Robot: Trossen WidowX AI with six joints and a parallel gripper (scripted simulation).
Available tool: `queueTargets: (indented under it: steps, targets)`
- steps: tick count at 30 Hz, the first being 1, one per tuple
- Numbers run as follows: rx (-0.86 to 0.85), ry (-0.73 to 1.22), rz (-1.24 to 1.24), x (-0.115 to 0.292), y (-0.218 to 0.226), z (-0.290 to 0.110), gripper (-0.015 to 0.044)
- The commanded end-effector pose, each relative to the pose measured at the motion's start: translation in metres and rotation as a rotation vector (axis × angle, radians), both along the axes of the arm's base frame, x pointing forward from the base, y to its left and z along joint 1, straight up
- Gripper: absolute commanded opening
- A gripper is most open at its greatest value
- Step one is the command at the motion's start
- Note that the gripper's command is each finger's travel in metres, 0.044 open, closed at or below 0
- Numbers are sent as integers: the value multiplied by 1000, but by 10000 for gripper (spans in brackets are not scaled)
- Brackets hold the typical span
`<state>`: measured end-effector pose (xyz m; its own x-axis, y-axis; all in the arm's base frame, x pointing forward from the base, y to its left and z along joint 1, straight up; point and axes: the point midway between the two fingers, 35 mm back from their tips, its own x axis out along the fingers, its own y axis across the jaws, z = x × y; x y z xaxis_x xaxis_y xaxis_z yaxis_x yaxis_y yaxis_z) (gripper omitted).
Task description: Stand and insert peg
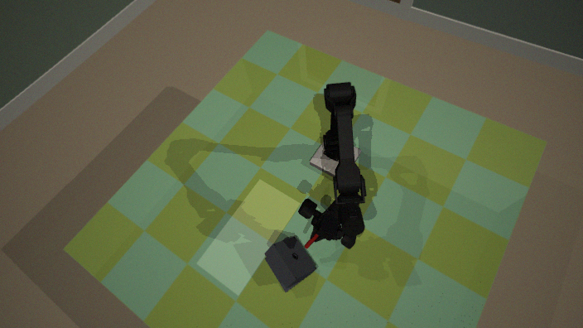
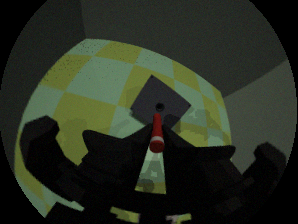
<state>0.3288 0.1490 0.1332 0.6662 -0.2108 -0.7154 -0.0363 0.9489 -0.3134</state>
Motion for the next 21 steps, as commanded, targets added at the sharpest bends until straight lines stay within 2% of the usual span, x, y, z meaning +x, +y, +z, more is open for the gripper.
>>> queueTargets:
  steps: [1,21]
  targets:
    - [-14,-12,-1,6,-3,-4,0]
    - [-27,-41,-8,21,-9,-16,0]
